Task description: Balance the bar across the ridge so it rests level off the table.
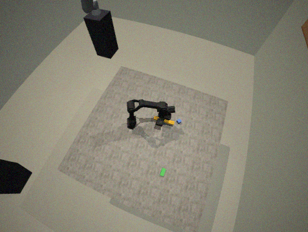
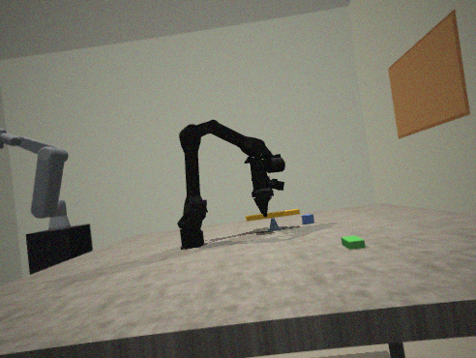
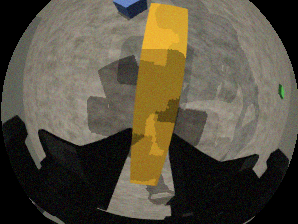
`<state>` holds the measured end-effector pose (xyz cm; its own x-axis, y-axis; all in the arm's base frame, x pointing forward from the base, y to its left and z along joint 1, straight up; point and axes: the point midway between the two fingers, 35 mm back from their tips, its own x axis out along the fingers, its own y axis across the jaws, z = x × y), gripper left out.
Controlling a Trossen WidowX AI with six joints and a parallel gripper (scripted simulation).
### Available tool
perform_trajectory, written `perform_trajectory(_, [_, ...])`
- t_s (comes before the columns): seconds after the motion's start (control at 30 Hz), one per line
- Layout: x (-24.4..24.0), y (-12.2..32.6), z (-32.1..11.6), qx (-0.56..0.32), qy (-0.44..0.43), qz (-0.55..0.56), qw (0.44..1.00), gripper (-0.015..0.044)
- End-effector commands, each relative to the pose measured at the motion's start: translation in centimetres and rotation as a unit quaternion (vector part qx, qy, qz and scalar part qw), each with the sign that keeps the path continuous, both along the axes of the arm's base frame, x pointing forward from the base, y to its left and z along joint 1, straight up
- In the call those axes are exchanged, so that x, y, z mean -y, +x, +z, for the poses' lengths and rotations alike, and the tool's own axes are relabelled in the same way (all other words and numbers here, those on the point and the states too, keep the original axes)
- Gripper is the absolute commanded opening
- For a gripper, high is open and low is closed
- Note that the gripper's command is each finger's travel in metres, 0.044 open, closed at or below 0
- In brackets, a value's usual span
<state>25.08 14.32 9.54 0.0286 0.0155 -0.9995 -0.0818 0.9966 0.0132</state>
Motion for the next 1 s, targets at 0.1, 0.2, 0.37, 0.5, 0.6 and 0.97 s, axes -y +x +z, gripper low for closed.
perform_trajectory(0.1, [0.00,0.00,0.00,0.000,0.000,0.000,1.000,0.0171])
perform_trajectory(0.2, [0.00,0.00,0.00,0.000,0.000,0.000,1.000,0.0172])
perform_trajectory(0.37, [0.00,0.00,0.00,0.000,0.000,0.000,1.000,0.0173])
perform_trajectory(0.5, [0.00,0.00,0.00,0.000,0.000,0.000,1.000,0.0185])
perform_trajectory(0.6, [0.00,0.00,0.00,0.000,0.000,0.000,1.000,0.0185])
perform_trajectory(0.97, [0.00,0.00,0.00,0.000,0.000,0.000,1.000,0.0264])
